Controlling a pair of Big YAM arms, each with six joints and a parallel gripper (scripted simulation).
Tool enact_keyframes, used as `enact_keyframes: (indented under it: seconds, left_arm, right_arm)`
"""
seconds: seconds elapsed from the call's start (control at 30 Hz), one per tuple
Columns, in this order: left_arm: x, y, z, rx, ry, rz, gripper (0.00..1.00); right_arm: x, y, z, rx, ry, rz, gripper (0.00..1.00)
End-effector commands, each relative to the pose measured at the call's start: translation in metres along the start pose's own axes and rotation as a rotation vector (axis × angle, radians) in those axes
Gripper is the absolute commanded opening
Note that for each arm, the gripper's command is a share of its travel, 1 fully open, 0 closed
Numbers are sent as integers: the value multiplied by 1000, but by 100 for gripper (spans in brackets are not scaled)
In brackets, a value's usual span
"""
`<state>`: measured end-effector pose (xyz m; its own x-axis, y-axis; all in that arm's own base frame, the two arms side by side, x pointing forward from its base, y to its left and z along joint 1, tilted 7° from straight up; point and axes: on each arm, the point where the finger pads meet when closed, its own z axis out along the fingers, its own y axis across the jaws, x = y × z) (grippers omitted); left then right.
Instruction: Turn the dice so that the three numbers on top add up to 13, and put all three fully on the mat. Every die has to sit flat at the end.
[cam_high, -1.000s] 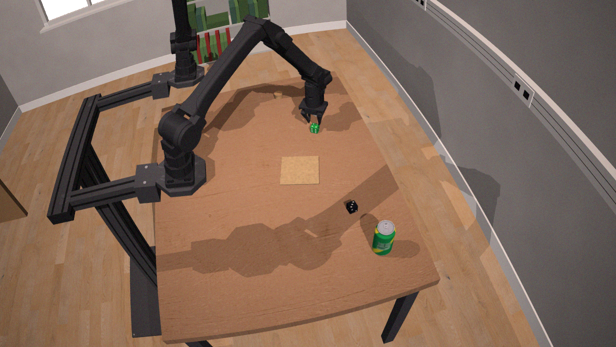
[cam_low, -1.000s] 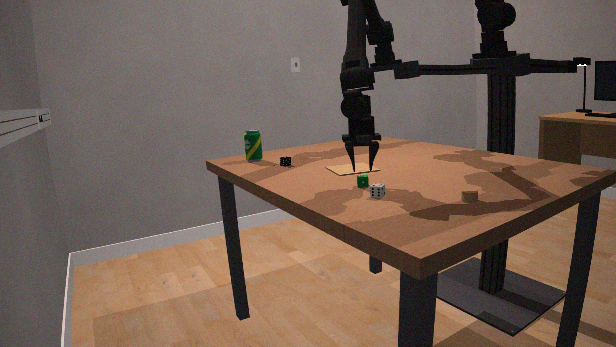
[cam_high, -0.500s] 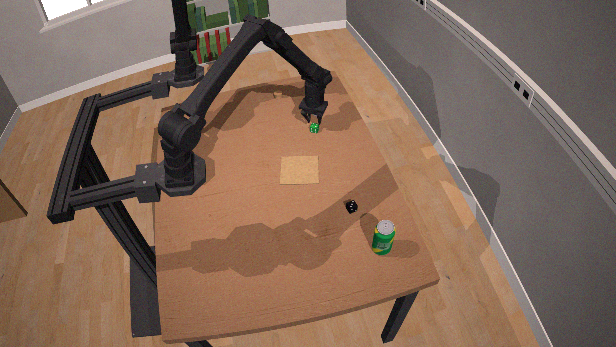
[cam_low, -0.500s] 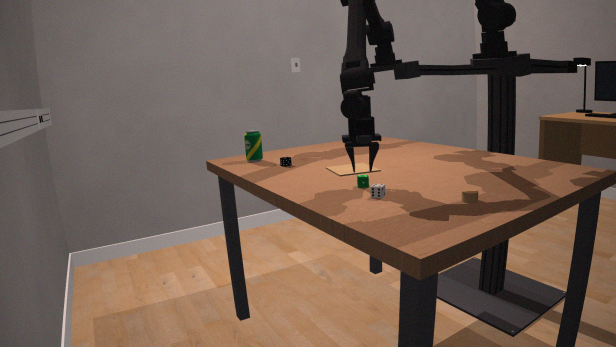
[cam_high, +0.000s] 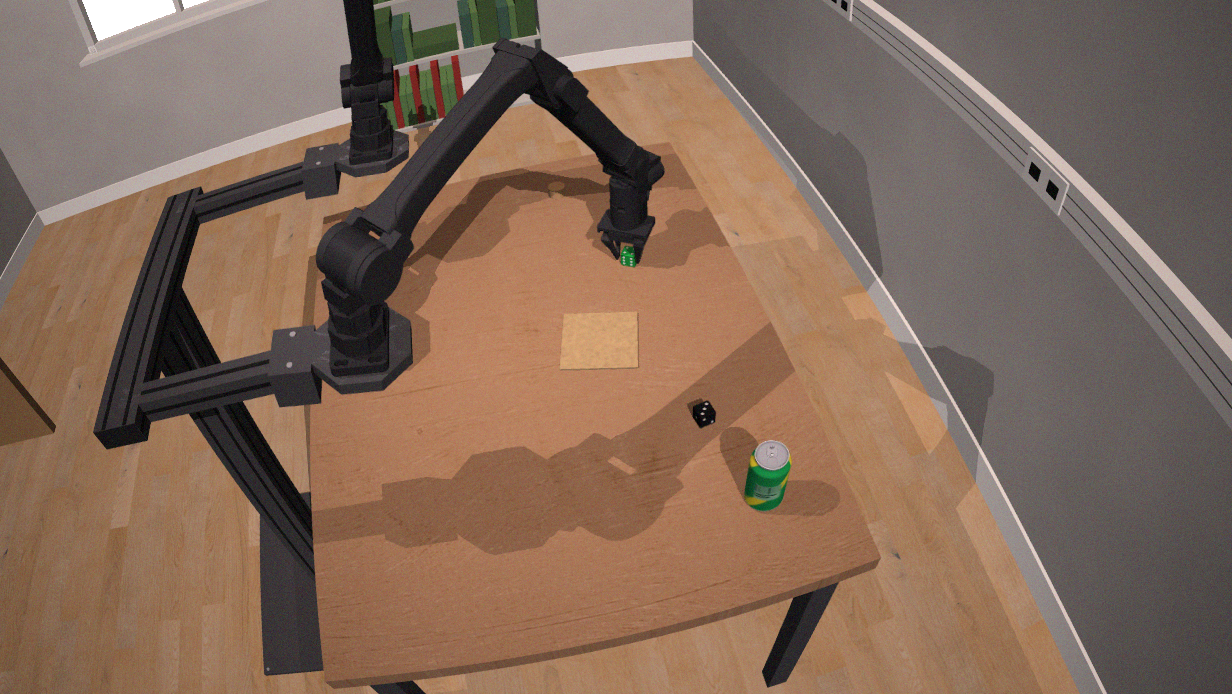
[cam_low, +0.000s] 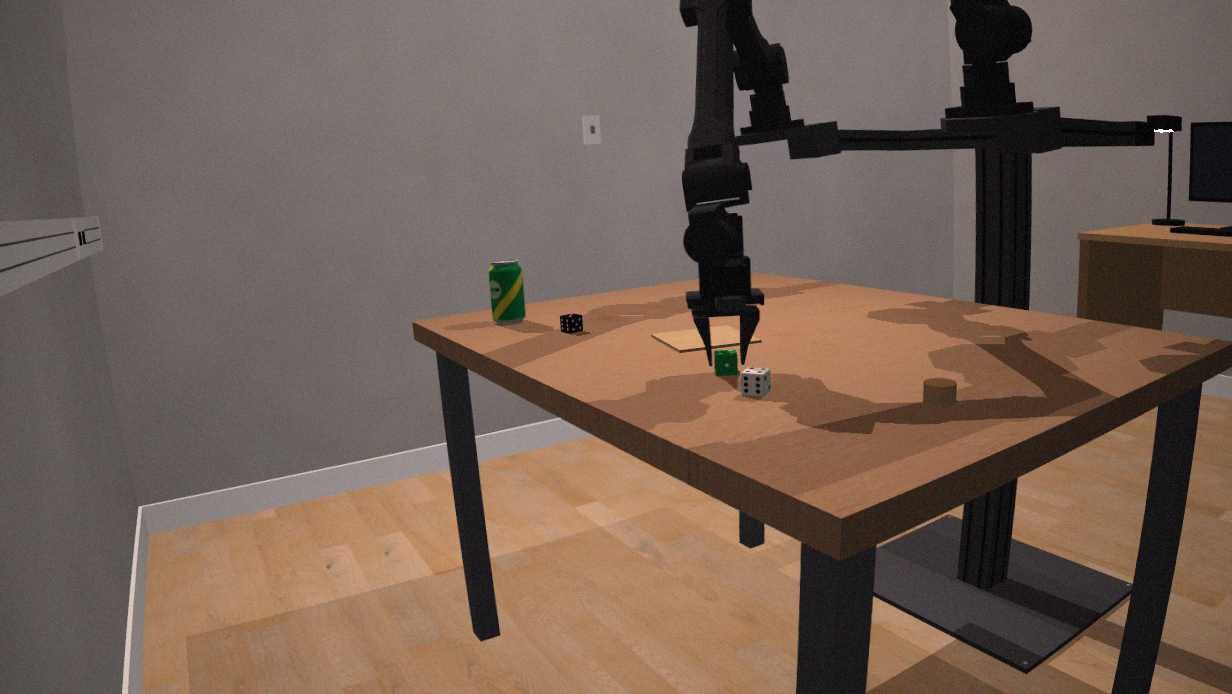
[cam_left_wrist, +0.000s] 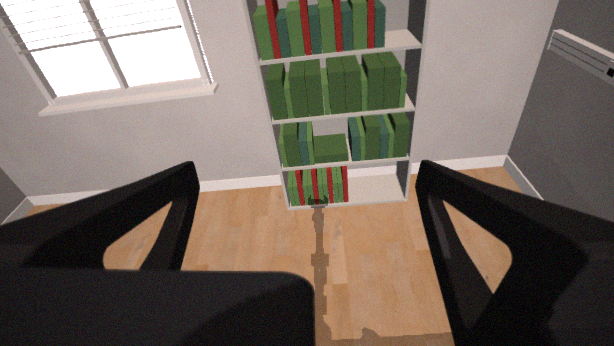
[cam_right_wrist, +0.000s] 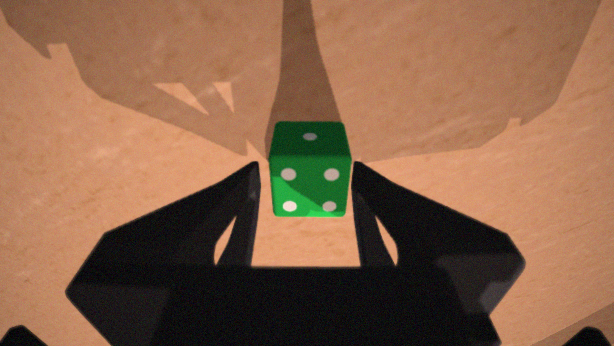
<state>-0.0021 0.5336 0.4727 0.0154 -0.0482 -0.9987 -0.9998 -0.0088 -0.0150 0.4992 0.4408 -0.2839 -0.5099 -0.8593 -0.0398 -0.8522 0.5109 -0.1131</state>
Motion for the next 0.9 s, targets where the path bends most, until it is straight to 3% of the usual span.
enact_keyframes:
  seconds: [0.0,0.87]
  left_arm:
    - [-38,2,2,-1,-67,15,100]
    - [-38,2,2,-1,-67,15,100]
  right_arm:
    - [-19,-11,7,13,-42,2,45]
    - [-21,-11,8,13,-43,2,45]
